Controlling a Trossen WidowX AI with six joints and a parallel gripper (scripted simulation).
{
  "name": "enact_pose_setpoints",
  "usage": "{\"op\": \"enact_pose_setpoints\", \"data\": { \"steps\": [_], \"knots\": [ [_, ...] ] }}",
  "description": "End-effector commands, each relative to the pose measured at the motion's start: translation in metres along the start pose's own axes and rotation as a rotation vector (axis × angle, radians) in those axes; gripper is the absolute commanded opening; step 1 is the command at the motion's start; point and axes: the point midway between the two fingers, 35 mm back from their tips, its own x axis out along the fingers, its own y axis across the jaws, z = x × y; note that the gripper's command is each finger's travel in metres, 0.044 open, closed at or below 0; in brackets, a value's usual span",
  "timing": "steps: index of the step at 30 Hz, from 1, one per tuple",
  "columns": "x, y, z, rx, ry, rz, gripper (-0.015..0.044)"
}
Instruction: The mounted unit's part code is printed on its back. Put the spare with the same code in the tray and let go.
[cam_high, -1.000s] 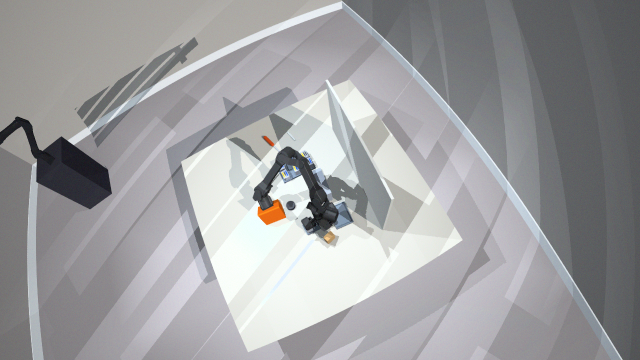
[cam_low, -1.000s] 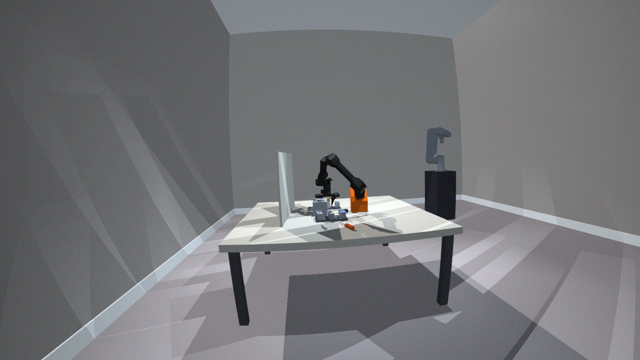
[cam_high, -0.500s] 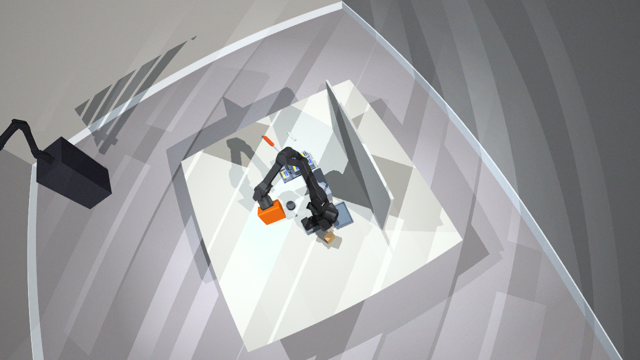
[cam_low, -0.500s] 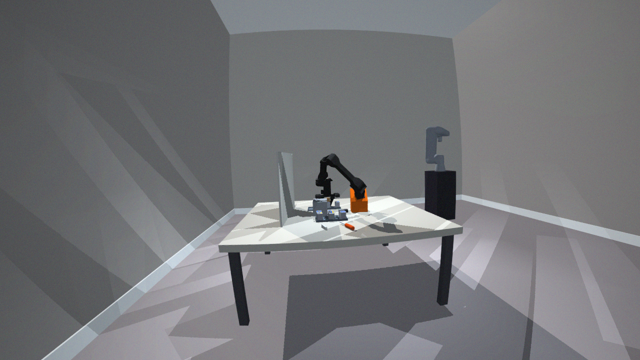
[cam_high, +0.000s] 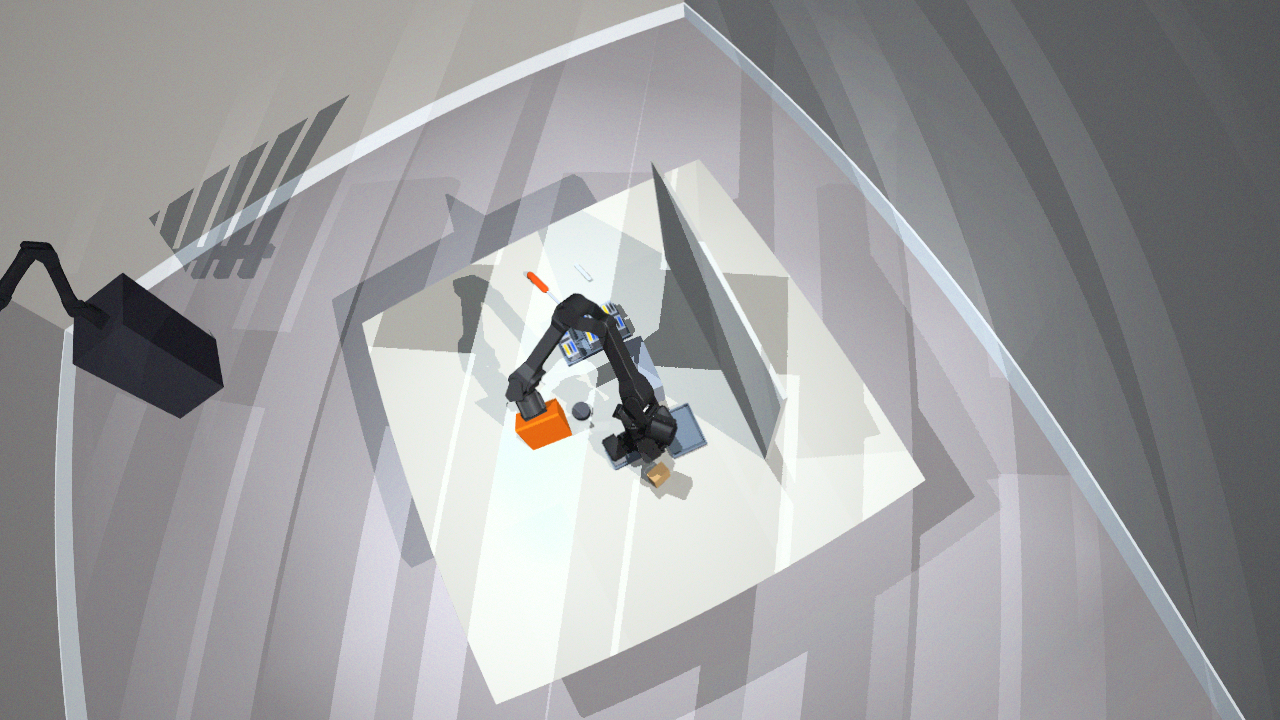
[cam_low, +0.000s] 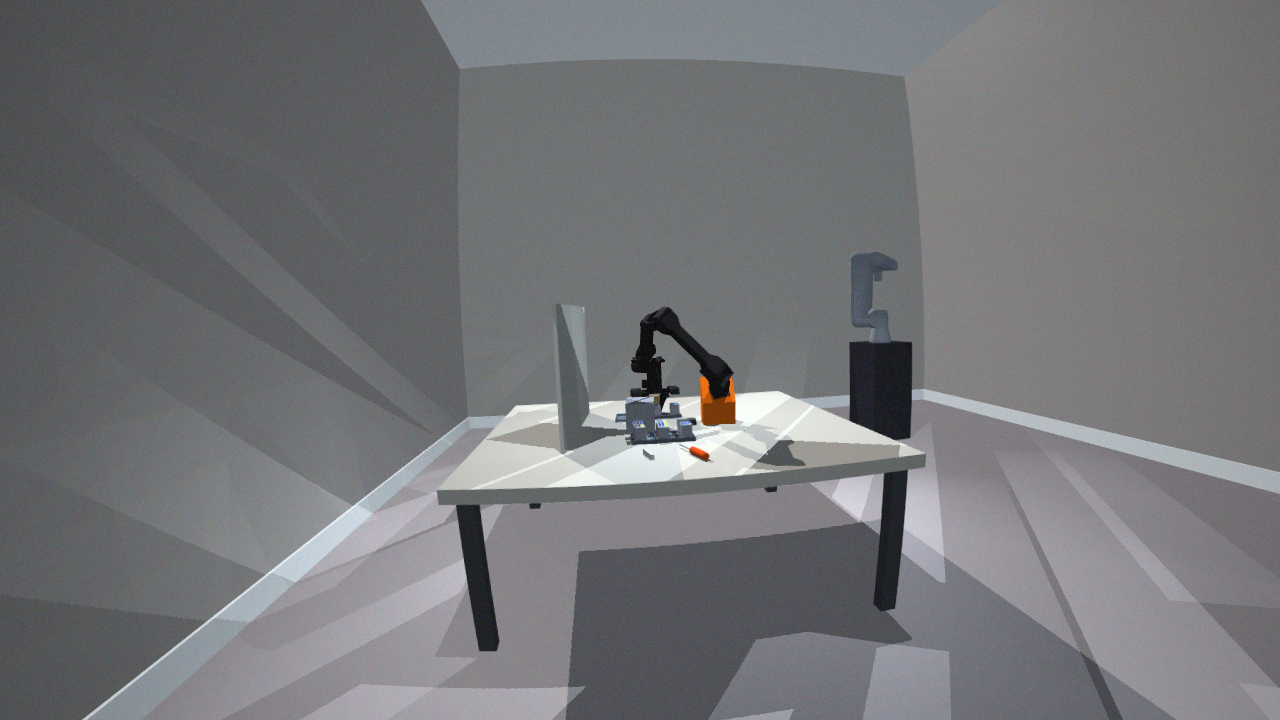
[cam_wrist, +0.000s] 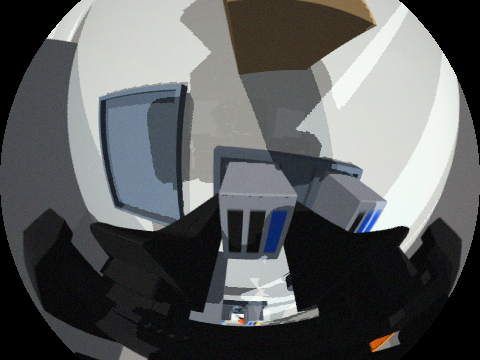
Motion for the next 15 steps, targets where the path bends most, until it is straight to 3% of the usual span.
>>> {"op": "enact_pose_setpoints", "data": {
  "steps": [1, 4, 15],
  "knots": [
    [0.0, 0.0, 0.0, 0.0, 0.0, -0.001, 0.0],
    [-0.005, 0.0, 0.001, 0.001, -0.001, -0.001, 0.0],
    [-0.08, 0.0, 0.001, 0.007, 0.0, 0.0, 0.0]
  ]
}}
